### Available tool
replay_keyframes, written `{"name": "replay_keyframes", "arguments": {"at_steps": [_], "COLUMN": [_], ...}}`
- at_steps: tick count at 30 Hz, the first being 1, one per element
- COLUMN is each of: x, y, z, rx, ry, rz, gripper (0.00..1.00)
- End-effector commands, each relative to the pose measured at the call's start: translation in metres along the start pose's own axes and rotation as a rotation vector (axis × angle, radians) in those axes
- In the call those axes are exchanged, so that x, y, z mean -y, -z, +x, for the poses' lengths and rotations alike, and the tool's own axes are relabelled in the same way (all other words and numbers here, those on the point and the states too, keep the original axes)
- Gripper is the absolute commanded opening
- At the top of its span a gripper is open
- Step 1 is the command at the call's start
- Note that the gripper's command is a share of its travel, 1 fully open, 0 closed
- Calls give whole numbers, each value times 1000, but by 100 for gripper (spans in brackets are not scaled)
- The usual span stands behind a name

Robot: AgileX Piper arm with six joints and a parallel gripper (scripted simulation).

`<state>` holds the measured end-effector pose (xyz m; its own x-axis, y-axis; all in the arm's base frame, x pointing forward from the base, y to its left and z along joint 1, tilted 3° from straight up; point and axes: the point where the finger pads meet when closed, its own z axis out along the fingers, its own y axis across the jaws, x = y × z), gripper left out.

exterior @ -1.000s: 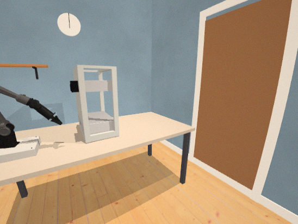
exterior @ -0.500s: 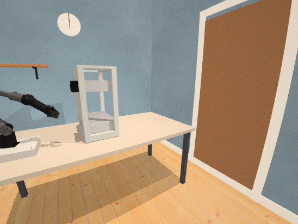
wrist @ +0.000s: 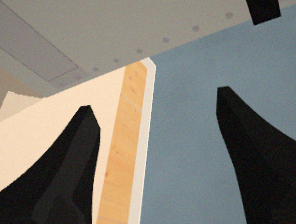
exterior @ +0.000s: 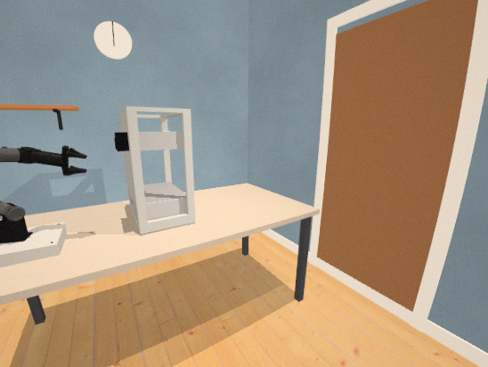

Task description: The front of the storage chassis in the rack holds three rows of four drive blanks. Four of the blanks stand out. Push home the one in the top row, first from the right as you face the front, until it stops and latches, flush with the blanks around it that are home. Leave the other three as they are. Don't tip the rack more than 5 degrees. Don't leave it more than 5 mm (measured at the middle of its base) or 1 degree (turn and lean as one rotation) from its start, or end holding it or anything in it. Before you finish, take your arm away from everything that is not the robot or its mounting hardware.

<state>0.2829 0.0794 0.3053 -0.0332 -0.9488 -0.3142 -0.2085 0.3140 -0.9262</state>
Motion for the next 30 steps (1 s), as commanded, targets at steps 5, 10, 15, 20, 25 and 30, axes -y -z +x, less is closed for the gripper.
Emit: {"name": "replay_keyframes", "arguments": {"at_steps": [5, 10, 15, 20, 25, 30], "x": [29, 43, 56, 63, 66, 67], "y": [19, 29, 37, 42, 44, 45], "z": [-22, -33, -43, -49, -51, -52], "rx": [81, 128, 168, 192, 200, 204], "ry": [164, 251, 326, 370, 385, 395], "rz": [89, 133, 172, 196, 204, 210], "gripper": [100, 100, 100, 100, 100, 100]}}
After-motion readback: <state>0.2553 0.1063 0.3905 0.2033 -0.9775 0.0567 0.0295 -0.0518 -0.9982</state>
